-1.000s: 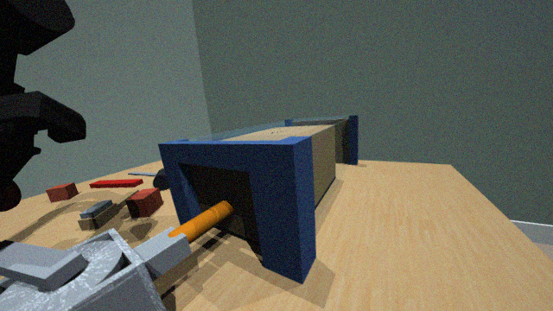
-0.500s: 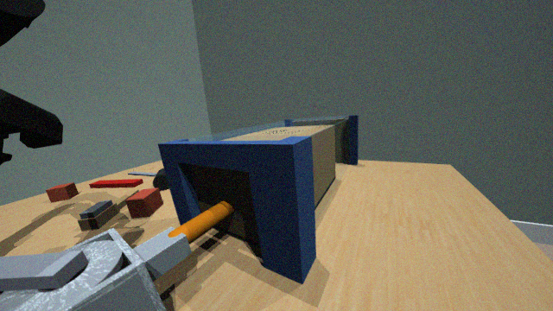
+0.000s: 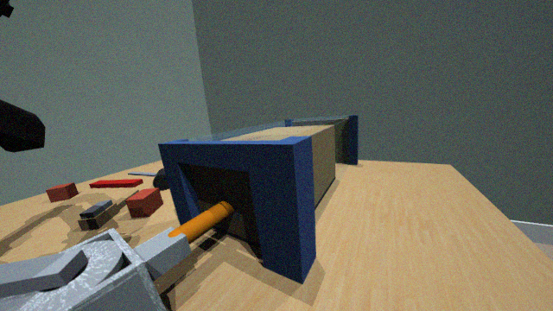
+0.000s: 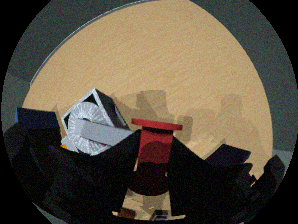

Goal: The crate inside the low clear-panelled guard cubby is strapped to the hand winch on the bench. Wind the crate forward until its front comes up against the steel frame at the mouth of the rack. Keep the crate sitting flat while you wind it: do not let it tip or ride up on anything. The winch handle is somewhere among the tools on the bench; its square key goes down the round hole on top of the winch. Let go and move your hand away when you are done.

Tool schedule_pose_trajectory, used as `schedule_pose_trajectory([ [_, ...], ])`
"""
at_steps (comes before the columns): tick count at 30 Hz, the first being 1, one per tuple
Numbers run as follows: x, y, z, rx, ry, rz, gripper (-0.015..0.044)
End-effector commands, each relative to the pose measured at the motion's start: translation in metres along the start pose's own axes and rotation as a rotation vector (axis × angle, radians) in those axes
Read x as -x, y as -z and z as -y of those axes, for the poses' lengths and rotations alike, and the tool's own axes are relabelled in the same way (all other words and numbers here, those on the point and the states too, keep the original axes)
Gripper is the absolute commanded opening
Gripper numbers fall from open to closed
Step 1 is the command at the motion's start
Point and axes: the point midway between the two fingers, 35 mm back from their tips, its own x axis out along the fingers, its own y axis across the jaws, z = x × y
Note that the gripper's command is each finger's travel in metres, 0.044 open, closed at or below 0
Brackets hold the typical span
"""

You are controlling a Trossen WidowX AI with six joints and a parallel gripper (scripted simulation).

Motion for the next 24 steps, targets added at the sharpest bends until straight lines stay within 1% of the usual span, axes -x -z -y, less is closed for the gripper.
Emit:
schedule_pose_trajectory([
  [1,-0.006,-0.011,-0.002,-0.004,0.006,0.019,0.0000],
  [24,-0.017,-0.035,-0.009,-0.005,0.005,0.021,0.0000],
])
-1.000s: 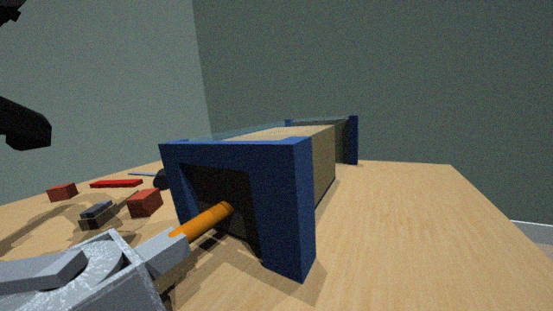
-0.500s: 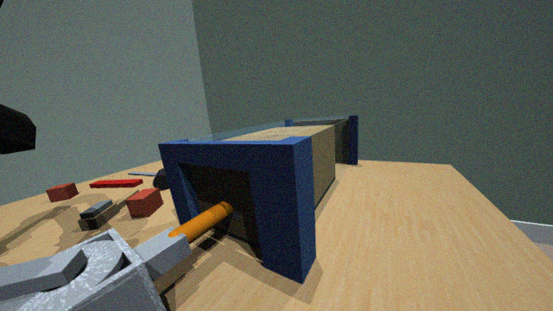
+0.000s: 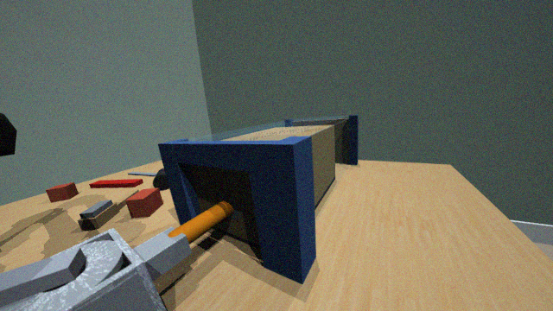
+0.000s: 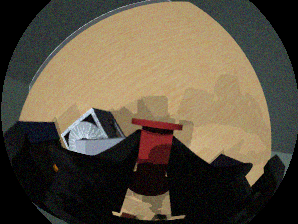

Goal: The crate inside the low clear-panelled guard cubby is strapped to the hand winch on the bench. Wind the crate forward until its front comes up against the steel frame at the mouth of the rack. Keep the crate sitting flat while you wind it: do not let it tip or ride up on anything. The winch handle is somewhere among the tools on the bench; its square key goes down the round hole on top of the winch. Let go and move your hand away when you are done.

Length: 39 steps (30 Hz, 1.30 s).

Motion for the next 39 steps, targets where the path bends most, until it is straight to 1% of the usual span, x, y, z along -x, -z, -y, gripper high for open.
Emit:
schedule_pose_trajectory([
  [1,-0.006,-0.009,-0.005,-0.006,-0.002,0.013,0.0000],
  [9,-0.009,-0.017,-0.009,-0.006,-0.003,0.013,0.0000],
  [11,-0.005,-0.011,-0.004,-0.003,0.003,0.003,0.0000],
  [28,-0.005,-0.011,-0.004,-0.003,0.003,0.003,0.0440],
  [32,0.005,-0.016,-0.005,-0.003,0.003,0.003,0.0440],
  [37,0.047,-0.035,-0.005,-0.005,0.003,0.002,0.0440],
  [39,0.055,-0.038,-0.004,-0.006,0.003,0.001,0.0440],
])
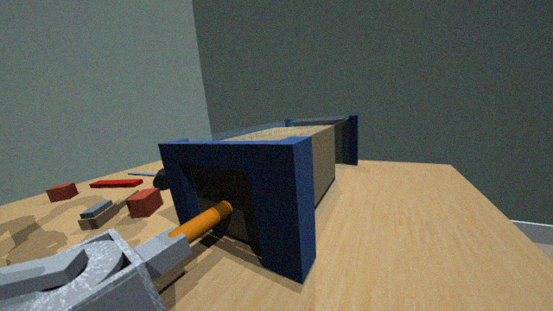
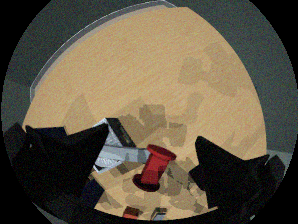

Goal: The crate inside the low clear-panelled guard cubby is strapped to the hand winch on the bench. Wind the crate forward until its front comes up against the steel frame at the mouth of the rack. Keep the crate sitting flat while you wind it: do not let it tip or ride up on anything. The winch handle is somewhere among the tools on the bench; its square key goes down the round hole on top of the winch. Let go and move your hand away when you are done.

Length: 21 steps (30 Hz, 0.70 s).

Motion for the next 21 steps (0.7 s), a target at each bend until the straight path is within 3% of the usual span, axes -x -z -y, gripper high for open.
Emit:
schedule_pose_trajectory([
  [1,0.016,-0.006,0.002,0.004,-0.003,0.004,0.0440],
  [14,0.068,-0.009,0.037,0.004,0.001,0.003,0.0440],
  [21,0.075,-0.001,-0.025,-0.012,-0.042,-0.075,0.0440],
])
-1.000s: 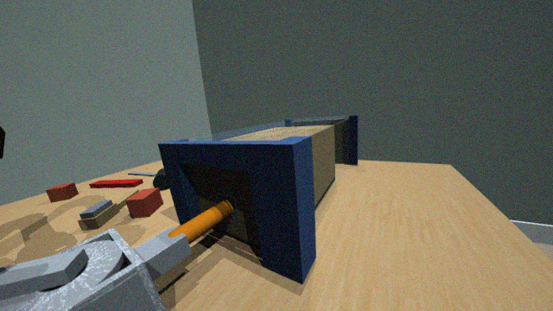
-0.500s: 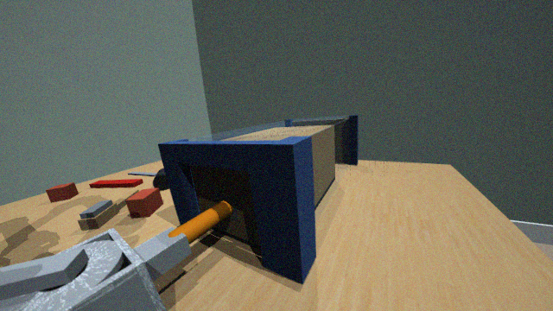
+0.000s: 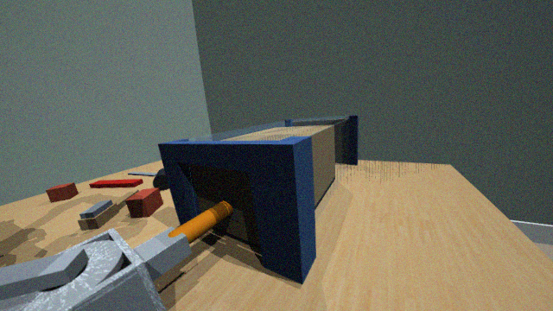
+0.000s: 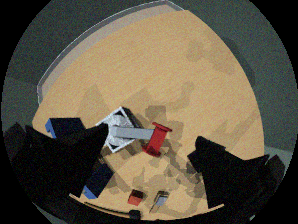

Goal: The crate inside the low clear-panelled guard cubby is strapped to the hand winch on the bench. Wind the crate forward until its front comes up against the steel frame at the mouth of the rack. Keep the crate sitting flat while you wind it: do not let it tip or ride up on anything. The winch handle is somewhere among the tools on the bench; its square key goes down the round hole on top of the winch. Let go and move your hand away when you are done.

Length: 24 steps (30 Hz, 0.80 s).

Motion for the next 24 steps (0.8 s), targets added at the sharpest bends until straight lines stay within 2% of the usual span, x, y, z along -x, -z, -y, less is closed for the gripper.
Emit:
schedule_pose_trajectory([
  [1,0.001,0.010,-0.035,-0.001,-0.008,-0.050,0.0440],
  [9,0.000,0.037,-0.103,-0.011,-0.026,-0.160,0.0440],
  [24,0.000,0.037,-0.105,-0.011,-0.026,-0.163,0.0440],
])
